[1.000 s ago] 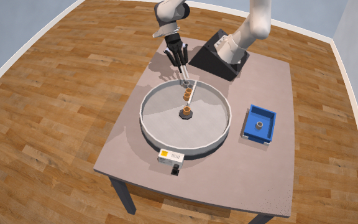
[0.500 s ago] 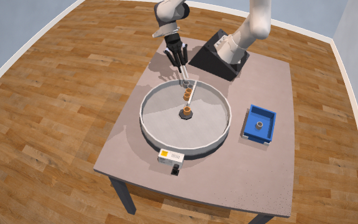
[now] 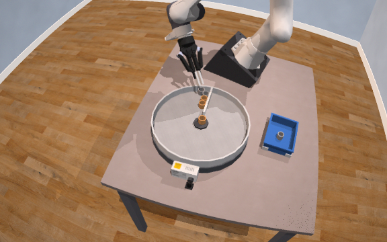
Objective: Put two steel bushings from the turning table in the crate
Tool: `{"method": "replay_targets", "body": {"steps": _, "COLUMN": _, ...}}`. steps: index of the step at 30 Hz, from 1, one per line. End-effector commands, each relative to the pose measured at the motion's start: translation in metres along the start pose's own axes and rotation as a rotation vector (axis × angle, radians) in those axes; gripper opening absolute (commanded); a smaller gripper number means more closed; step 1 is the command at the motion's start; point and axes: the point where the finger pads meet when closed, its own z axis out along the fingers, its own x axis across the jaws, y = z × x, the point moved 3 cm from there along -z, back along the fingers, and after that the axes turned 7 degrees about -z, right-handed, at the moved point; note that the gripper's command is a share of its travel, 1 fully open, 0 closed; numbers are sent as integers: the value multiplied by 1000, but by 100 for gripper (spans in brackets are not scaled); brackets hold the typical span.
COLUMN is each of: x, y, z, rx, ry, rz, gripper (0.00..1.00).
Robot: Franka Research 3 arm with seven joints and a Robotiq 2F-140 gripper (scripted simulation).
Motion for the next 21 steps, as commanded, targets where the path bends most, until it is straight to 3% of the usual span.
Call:
{"method": "replay_targets", "body": {"steps": 1, "x": 0, "y": 0, "z": 0, "rx": -1, "ry": 0, "rz": -7, "gripper": 6}}
{"method": "replay_targets", "body": {"steps": 15, "x": 0, "y": -1, "z": 1, "rx": -1, "ry": 0, "rz": -7, "gripper": 6}}
{"method": "replay_targets", "body": {"steps": 21, "x": 1, "y": -14, "z": 16, "rx": -1, "ry": 0, "rz": -7, "gripper": 6}}
